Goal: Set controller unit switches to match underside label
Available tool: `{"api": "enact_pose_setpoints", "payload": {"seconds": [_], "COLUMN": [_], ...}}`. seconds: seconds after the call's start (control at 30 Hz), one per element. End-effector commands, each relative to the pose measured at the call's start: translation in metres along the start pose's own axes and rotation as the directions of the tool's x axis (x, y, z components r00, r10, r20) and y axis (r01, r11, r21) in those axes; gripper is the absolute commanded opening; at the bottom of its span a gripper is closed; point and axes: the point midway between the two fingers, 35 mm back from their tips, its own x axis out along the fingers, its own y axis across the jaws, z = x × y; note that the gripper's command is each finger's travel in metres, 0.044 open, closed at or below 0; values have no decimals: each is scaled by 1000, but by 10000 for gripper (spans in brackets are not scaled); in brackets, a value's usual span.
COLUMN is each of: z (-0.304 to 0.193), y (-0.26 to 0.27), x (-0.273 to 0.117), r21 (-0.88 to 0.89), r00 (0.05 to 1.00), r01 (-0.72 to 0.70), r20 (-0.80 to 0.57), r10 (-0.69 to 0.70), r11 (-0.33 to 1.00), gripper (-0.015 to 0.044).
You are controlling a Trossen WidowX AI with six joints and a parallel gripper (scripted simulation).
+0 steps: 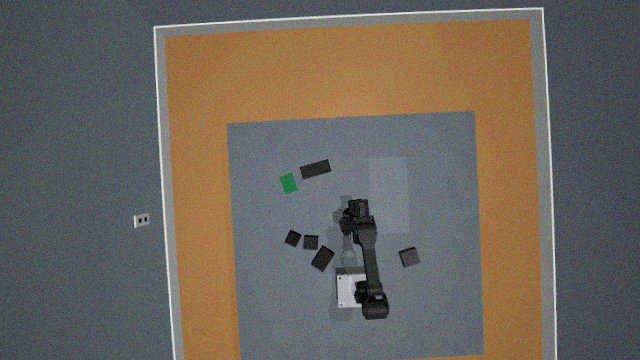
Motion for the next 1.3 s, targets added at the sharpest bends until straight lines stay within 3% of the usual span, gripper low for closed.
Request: {"api": "enact_pose_setpoints", "payload": {"seconds": [0.0,1.27], "z": [2,40], "y": [0,0], "x": [0,2], "r21": [-2,-2], "r00": [1000,1000], "r01": [-4,-4], "r20": [0,3], "r10": [4,4], "r11": [1000,1000], "gripper": [338,338]}}
